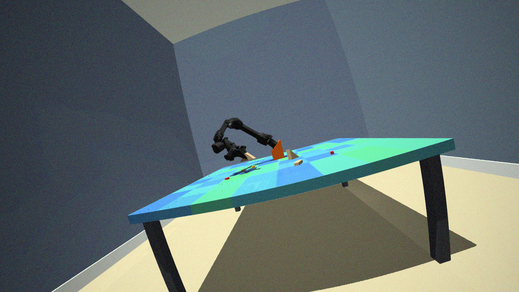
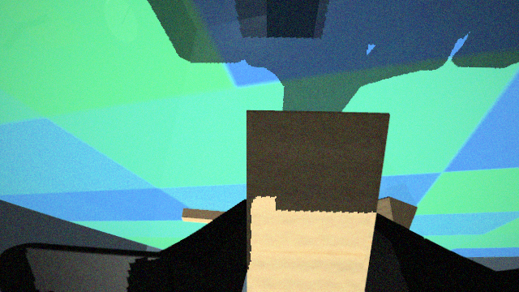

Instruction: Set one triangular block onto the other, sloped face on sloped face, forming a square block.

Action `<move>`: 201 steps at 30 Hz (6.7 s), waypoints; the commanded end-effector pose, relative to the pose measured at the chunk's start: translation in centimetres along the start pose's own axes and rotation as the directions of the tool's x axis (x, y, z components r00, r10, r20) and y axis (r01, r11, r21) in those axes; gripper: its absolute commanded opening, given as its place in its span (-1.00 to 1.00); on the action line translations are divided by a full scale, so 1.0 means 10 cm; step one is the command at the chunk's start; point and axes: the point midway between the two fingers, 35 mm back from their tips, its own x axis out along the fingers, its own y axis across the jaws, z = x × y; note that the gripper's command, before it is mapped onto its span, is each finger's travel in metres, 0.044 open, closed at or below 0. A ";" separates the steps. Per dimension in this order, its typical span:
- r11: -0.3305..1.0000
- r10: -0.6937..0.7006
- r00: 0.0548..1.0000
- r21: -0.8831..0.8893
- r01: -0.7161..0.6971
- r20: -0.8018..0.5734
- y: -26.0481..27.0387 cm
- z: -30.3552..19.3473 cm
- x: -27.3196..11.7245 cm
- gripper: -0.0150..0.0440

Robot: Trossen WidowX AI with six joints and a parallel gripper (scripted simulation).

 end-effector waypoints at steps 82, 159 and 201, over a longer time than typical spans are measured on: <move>0.590 -0.013 0.774 -0.620 0.517 0.633 -0.31 -1.63 0.75 -0.49; 0.607 -0.016 0.715 -0.562 0.562 0.699 -1.76 -2.31 2.06 -0.49; 0.600 -0.002 0.719 -0.574 0.557 0.695 -1.69 -2.06 2.18 -0.49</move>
